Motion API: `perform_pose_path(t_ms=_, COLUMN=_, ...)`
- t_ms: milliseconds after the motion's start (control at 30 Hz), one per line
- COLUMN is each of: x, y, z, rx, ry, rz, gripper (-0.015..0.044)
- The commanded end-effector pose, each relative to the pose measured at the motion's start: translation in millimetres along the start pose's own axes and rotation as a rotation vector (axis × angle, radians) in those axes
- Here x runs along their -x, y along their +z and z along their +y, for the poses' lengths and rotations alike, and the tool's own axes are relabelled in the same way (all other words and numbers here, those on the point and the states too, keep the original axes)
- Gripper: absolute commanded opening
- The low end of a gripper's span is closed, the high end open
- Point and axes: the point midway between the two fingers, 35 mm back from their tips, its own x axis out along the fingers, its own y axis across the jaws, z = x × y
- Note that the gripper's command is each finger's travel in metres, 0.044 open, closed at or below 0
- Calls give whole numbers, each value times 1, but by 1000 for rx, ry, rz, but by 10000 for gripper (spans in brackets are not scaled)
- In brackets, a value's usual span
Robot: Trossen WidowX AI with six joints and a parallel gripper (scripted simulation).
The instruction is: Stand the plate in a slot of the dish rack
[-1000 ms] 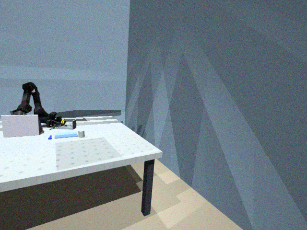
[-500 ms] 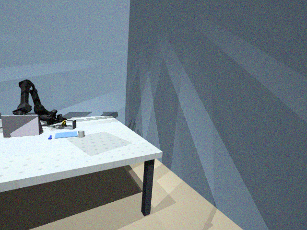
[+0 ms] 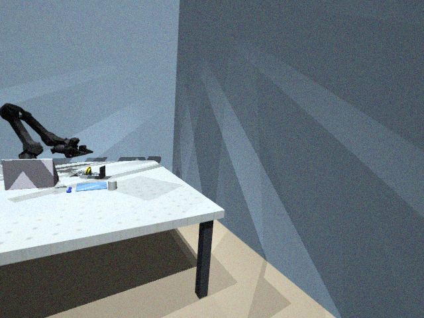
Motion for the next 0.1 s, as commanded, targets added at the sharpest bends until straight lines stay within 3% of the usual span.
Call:
perform_pose_path(t_ms=0, x=-5, y=3, z=-4, rx=73, ry=-33, rz=22, gripper=400)
perform_pose_path(t_ms=67, x=-10, y=4, z=-7, rx=131, ry=-66, rz=39, gripper=400)
